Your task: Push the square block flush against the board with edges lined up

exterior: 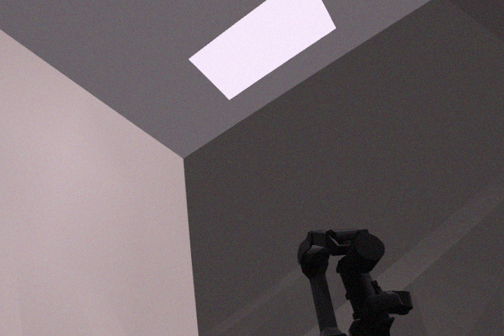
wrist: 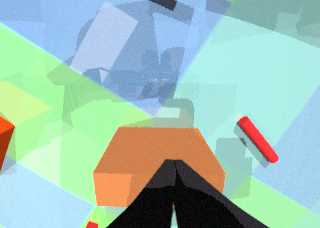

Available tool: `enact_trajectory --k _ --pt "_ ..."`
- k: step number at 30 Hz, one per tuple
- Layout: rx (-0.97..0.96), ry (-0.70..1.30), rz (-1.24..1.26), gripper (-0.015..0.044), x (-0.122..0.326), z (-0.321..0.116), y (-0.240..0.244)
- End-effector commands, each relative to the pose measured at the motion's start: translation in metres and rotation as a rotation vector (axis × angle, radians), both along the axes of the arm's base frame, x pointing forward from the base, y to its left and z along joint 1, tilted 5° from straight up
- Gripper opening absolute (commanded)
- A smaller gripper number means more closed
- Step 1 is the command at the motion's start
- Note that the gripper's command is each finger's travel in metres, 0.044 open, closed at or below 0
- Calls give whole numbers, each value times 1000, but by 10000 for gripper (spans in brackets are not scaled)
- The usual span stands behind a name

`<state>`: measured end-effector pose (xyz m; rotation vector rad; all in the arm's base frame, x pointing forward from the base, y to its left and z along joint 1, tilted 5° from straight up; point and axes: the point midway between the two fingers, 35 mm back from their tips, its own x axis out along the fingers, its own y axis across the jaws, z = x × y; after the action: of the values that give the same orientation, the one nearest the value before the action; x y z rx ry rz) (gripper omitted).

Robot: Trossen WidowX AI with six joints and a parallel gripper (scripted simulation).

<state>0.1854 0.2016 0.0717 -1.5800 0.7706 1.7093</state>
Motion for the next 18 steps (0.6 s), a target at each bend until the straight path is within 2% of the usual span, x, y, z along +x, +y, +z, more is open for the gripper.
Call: enact_trajectory --k 1,6,18 --pt "-16 12 19 0 -4 -3 -2" --pt "-16 13 18 0 -6 -50 1" --pt "-16 13 18 0 -4 -53 -1"
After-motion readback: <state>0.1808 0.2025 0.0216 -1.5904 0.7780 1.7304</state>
